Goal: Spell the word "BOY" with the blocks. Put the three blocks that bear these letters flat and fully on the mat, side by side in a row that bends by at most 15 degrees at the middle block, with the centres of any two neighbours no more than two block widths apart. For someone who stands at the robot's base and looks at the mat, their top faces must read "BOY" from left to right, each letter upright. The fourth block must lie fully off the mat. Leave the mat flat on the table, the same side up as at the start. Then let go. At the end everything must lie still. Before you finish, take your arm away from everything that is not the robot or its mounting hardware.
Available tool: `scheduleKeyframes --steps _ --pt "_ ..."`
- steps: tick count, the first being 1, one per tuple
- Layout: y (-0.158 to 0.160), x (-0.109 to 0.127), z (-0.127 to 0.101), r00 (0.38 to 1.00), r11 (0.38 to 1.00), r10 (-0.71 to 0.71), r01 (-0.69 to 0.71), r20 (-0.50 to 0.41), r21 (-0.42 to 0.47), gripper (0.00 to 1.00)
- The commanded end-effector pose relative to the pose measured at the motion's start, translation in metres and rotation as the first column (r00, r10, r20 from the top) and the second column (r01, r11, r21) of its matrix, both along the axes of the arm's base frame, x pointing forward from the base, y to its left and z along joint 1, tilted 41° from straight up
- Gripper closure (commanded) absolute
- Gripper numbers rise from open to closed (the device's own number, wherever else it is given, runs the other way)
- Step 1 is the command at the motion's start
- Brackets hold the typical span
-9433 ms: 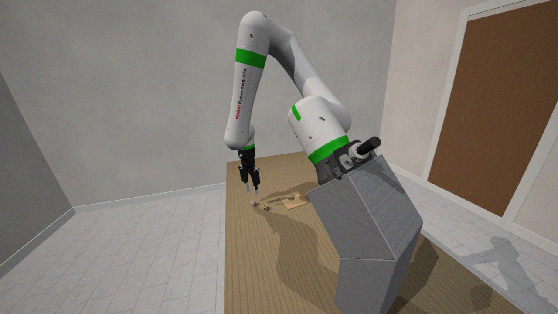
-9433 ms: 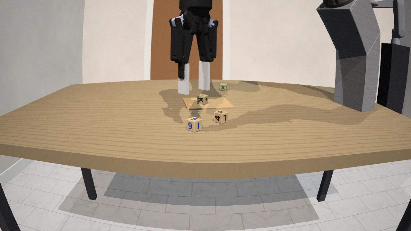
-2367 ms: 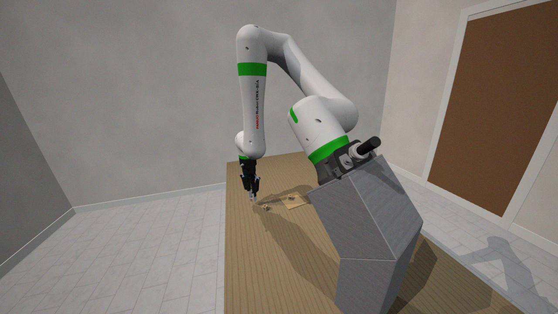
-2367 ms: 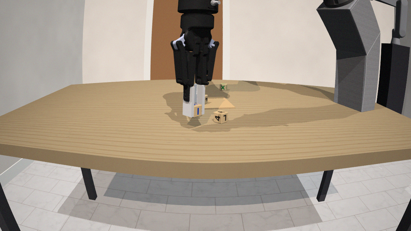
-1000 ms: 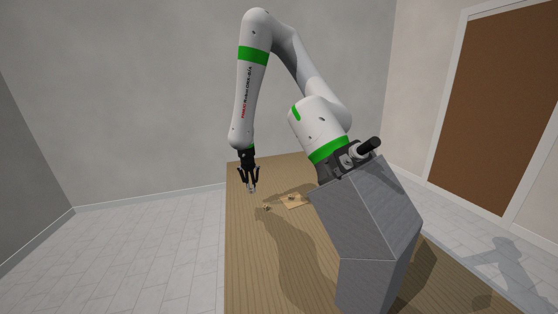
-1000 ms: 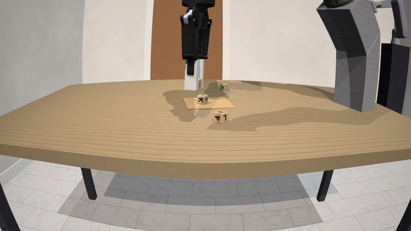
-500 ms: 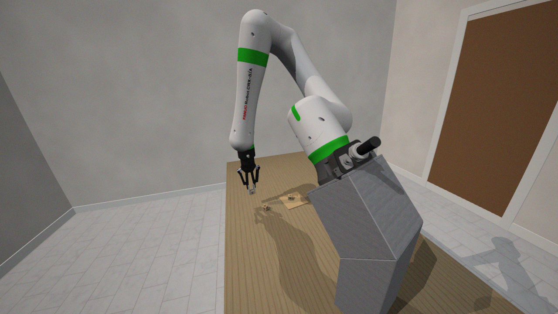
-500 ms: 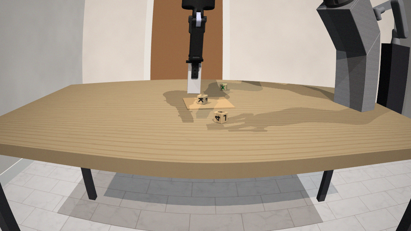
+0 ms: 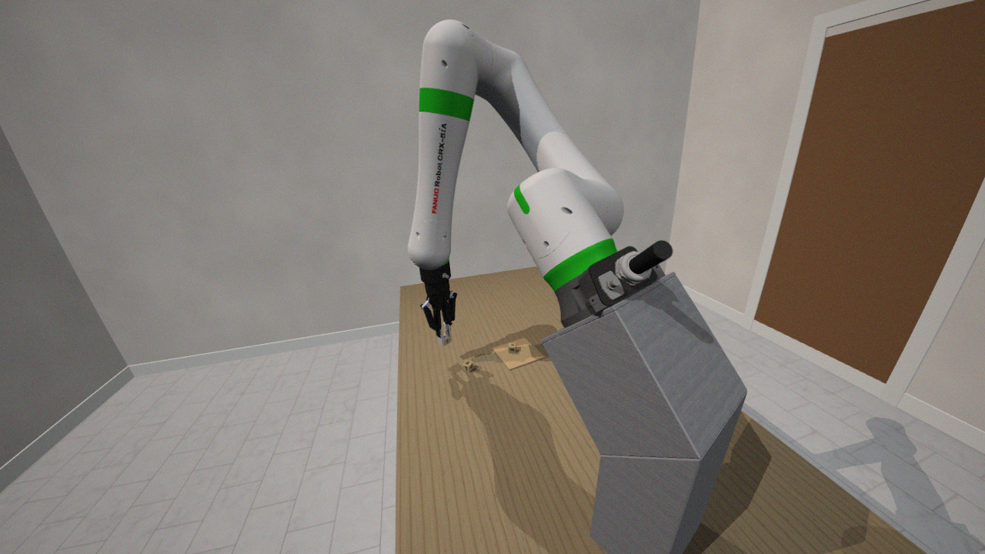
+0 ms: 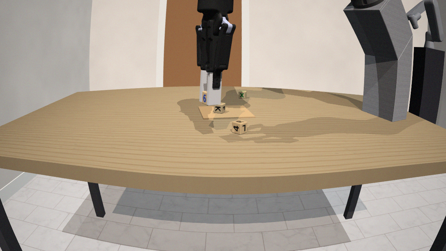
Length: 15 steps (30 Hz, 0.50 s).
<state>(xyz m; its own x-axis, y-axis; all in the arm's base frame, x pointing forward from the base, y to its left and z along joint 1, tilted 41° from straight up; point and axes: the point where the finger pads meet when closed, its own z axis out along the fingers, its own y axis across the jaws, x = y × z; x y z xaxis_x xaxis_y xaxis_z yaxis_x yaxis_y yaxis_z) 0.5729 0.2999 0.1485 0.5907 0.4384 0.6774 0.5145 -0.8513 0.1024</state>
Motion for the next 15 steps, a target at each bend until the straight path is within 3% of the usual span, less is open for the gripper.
scheduleKeyframes --steps 1,13,15 --pt "0.0006 0.0013 -0.0012 0.994 0.990 0.111 -0.110 0.005 -0.084 0.87" --pt "0.0024 0.0045 -0.0058 0.919 0.879 0.389 -0.353 0.055 -0.321 0.87" --pt "0.0024 0.0045 -0.0058 0.919 0.879 0.389 -0.353 0.055 -0.321 0.87"
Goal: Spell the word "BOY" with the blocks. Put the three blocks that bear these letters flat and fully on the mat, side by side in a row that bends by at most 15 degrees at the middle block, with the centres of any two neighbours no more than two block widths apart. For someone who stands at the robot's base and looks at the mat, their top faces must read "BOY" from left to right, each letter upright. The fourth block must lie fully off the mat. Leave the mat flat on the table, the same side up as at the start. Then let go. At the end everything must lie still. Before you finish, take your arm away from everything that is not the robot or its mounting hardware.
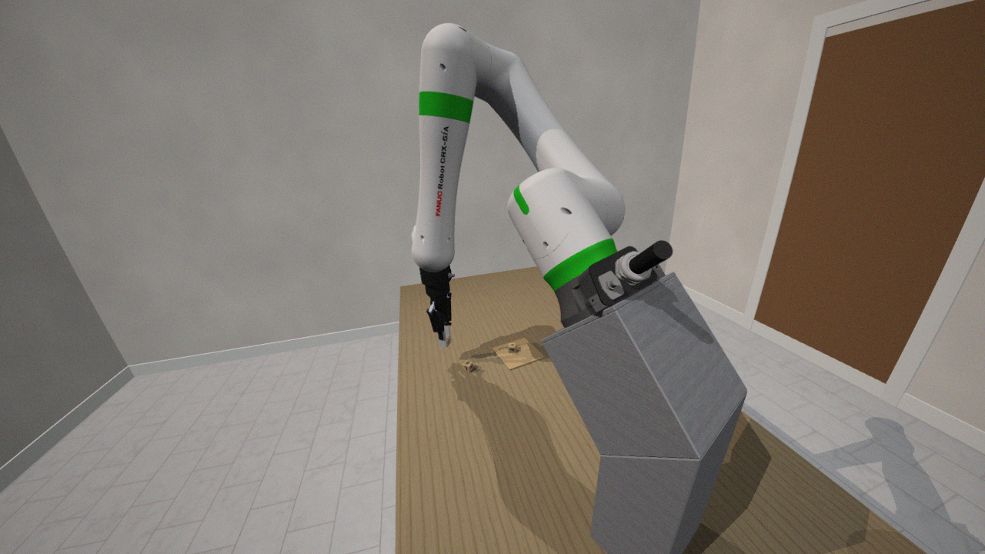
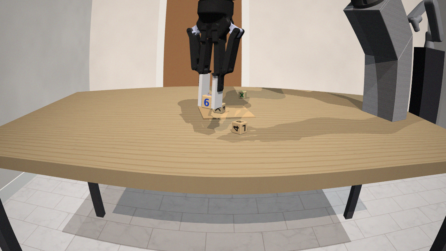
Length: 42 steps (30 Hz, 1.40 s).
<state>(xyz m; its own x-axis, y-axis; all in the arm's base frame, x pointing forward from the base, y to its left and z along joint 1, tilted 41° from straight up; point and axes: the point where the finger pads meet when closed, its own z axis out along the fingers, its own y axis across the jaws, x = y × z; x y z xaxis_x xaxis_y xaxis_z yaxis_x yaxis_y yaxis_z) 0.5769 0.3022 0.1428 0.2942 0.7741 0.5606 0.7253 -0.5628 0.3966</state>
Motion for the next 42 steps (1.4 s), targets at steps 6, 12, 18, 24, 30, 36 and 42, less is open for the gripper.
scheduleKeyframes --steps 6,12,18,24,30,36,42 --pt "0.001 0.002 -0.003 0.977 0.964 0.212 -0.204 0.029 -0.171 0.87" --pt "0.002 0.004 -0.006 0.935 0.900 0.352 -0.324 0.050 -0.290 0.87" --pt "0.003 0.005 -0.008 0.881 0.821 0.471 -0.415 0.054 -0.393 0.87" --pt "0.004 0.006 -0.010 0.803 0.707 0.594 -0.498 0.040 -0.503 0.87" --pt "0.005 0.007 -0.013 0.727 0.595 0.687 -0.549 0.016 -0.587 0.87" --pt "0.005 0.007 -0.013 0.712 0.573 0.702 -0.557 0.010 -0.601 0.87" --pt "0.005 0.007 -0.014 0.723 0.570 0.691 -0.546 -0.002 -0.614 0.87"
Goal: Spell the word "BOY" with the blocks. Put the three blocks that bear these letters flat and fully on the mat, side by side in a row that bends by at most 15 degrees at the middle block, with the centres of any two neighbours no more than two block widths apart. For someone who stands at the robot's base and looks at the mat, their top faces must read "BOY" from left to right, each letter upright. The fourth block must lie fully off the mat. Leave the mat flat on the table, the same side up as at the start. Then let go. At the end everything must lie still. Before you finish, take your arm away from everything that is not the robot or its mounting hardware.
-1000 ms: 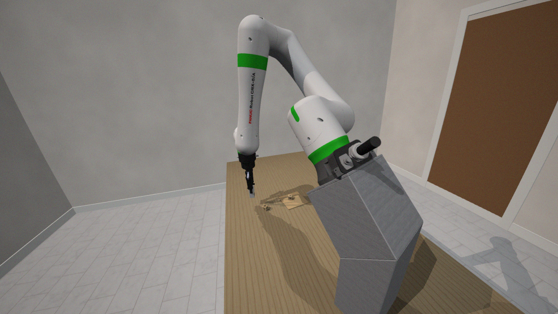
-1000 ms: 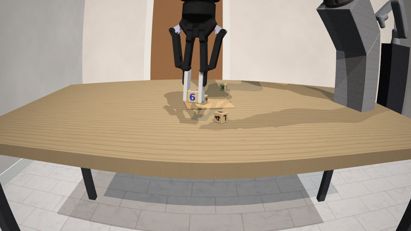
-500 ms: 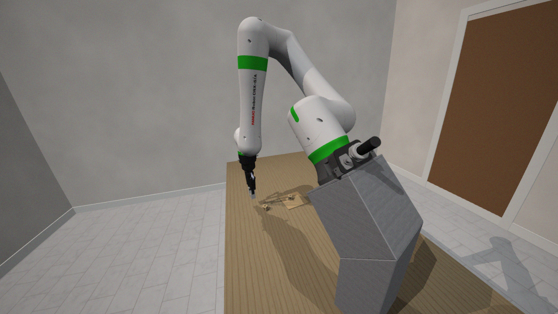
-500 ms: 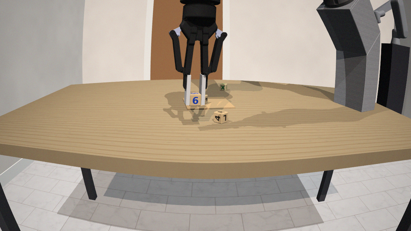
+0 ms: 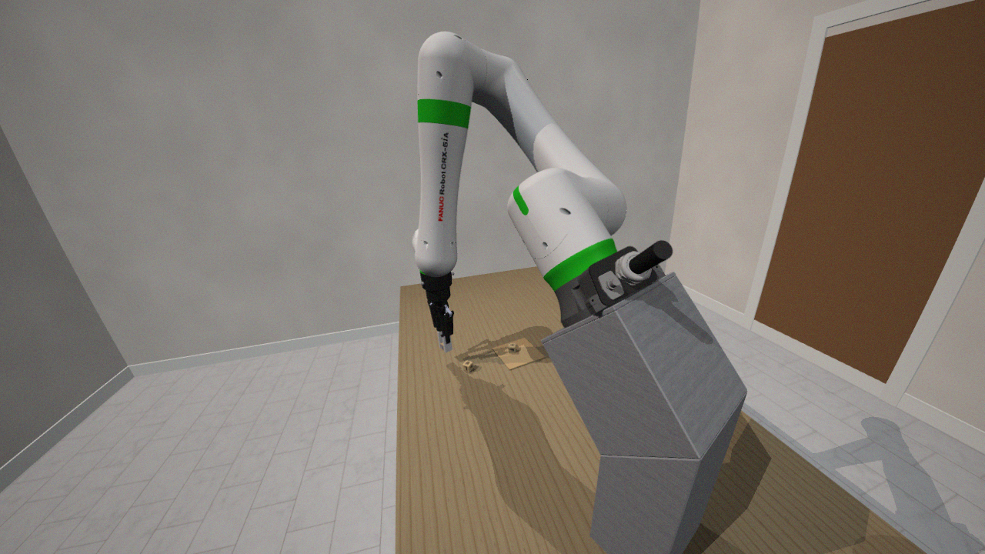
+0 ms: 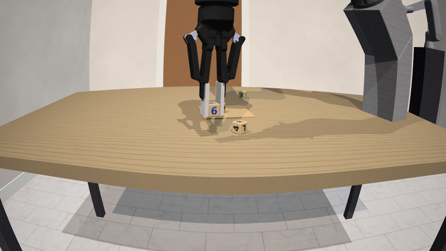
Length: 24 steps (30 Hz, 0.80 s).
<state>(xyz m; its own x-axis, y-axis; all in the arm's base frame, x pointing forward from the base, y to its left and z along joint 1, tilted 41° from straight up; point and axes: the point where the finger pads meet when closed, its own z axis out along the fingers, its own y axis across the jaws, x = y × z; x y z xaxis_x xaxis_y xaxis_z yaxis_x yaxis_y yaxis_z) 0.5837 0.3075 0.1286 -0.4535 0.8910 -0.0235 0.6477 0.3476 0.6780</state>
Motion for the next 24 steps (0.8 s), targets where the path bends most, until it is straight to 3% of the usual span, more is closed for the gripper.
scheduleKeyframes --steps 1,6,11,24 --pt "-0.001 0.000 0.000 1.000 0.999 -0.019 0.018 -0.017 -0.033 0.87" --pt "0.003 0.000 -0.002 0.991 0.982 -0.126 0.132 0.052 -0.136 0.87" --pt "0.005 0.000 -0.002 0.980 0.964 -0.176 0.192 0.097 -0.182 0.87" --pt "0.011 0.001 -0.003 0.895 0.829 -0.353 0.435 0.274 -0.352 0.87"
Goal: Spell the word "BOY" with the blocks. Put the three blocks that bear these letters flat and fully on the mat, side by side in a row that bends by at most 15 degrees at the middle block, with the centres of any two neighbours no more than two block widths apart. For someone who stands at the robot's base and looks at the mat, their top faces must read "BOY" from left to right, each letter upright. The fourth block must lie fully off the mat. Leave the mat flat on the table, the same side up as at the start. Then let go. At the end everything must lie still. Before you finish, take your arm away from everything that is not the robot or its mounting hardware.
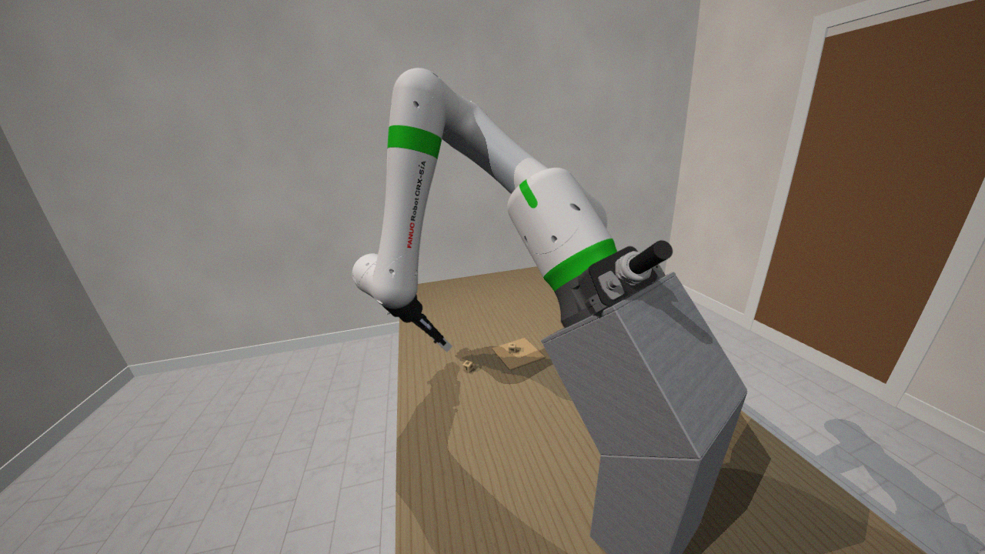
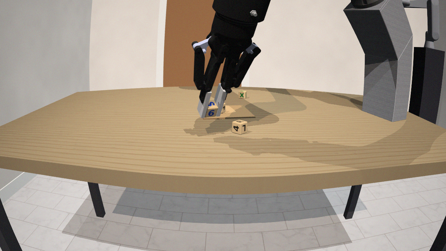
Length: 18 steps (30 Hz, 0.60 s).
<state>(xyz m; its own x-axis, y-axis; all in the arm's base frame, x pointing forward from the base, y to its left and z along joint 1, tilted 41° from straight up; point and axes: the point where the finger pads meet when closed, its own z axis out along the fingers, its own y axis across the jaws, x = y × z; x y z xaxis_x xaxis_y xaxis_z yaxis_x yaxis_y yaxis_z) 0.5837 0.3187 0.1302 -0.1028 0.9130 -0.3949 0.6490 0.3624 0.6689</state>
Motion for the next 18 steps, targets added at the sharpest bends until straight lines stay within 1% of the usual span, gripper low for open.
scheduleKeyframes --steps 1,2,3,7,13,18 --pt "-0.0002 0.0005 -0.0048 0.996 0.994 -0.082 0.084 0.030 -0.068 0.87" --pt "-0.0002 0.0005 -0.0048 0.996 0.994 -0.082 0.084 0.030 -0.068 0.87" --pt "0.0011 0.0004 -0.0051 0.990 0.985 -0.128 0.134 0.061 -0.113 0.87" --pt "0.0030 0.0001 -0.0056 0.976 0.963 -0.188 0.205 0.107 -0.172 0.87" --pt "0.0060 -0.0005 -0.0064 0.943 0.912 -0.276 0.319 0.188 -0.258 0.87" --pt "0.0067 -0.0013 -0.0068 0.934 0.899 -0.292 0.341 0.205 -0.275 0.87"
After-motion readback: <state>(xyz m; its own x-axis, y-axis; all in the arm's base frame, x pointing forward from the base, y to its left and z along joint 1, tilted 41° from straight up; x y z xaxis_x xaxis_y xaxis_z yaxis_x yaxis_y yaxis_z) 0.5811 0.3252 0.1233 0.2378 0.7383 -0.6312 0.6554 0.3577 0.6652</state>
